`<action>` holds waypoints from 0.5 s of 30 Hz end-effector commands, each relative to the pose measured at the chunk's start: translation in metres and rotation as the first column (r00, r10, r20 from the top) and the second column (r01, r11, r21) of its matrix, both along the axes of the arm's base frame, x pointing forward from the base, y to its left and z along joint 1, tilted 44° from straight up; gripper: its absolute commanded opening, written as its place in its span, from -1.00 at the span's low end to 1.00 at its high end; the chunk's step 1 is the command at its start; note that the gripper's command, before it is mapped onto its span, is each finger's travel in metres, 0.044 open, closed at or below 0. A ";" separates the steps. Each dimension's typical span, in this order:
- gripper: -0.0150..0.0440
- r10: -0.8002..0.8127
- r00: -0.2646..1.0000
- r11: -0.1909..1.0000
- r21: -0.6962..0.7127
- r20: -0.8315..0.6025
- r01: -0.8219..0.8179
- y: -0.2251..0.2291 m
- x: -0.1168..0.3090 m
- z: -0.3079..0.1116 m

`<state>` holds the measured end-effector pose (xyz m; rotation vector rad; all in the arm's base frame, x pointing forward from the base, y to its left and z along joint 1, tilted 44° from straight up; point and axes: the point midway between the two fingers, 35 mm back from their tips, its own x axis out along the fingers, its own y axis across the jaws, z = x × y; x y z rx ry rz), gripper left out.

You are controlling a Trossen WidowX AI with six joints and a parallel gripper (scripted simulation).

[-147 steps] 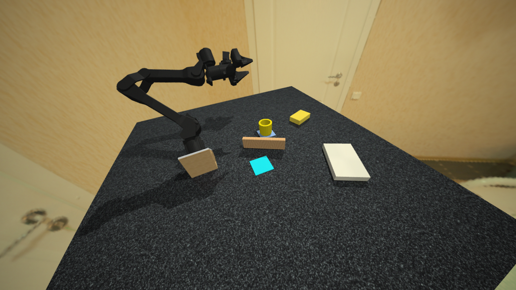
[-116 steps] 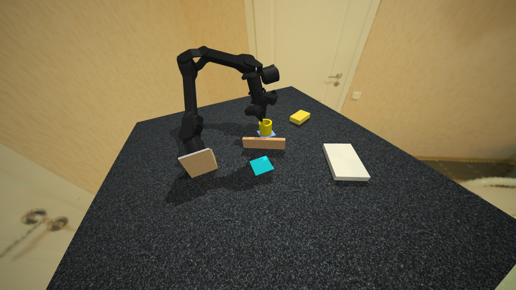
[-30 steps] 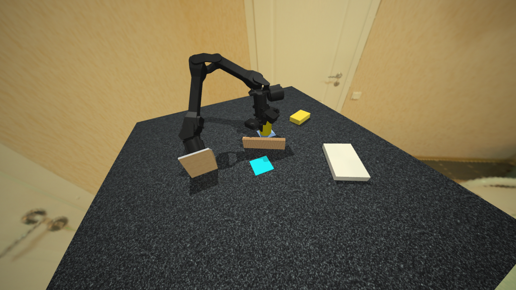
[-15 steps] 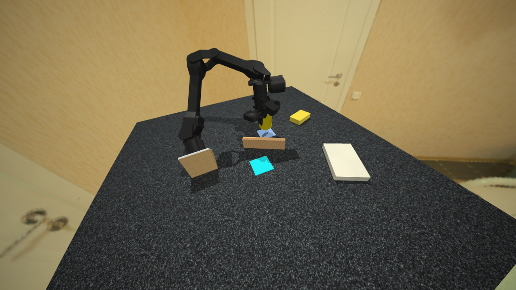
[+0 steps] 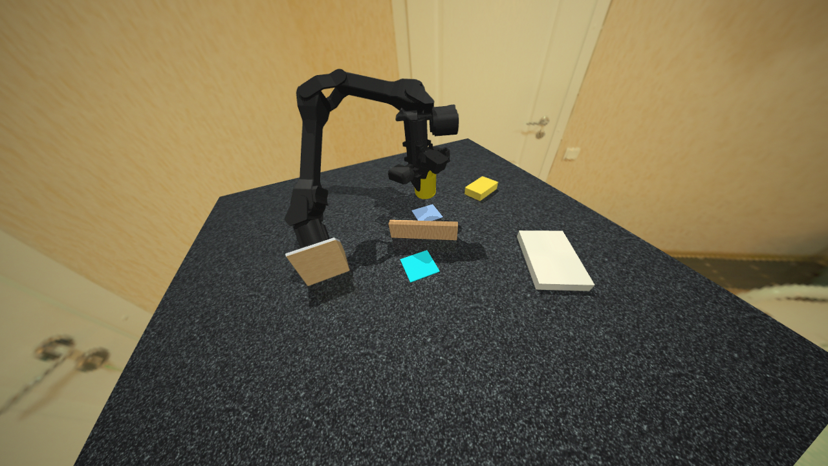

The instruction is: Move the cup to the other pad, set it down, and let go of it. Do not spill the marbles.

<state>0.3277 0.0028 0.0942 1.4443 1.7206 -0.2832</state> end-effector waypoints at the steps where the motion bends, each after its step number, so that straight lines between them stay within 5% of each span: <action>1: -0.49 -0.001 1.000 1.000 0.000 0.000 0.001 0.000 0.000 0.000; 15: -0.49 -0.001 1.000 1.000 0.000 0.000 0.001 -0.001 -0.001 -0.001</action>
